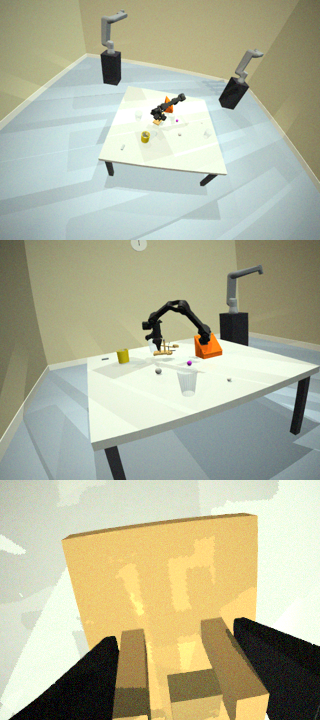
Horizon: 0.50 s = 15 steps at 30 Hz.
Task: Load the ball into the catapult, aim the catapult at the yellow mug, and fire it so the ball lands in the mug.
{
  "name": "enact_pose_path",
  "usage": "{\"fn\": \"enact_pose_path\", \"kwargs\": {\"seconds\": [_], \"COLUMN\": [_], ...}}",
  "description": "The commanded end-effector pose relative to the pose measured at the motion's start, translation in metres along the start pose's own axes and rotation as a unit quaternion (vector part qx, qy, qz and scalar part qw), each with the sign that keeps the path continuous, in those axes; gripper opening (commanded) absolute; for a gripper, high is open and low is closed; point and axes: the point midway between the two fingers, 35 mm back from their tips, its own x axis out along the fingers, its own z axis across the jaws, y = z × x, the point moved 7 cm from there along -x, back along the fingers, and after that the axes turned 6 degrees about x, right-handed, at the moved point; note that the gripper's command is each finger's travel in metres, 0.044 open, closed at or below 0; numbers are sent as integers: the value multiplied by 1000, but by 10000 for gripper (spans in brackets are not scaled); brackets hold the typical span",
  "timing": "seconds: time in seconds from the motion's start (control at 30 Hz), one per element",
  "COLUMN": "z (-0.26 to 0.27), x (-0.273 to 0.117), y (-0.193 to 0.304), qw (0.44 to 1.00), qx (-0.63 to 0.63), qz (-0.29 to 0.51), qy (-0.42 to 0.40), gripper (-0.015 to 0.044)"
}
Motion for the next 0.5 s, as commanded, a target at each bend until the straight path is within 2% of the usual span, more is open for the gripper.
{"fn": "enact_pose_path", "kwargs": {"seconds": [0.0, 0.47], "z": [0, 0], "x": [1, 24], "y": [-1, -2], "qw": [1000, 1000], "qx": [-1, 0], "qz": [-3, -4], "qy": [1, 0], "gripper": [0, 0]}}
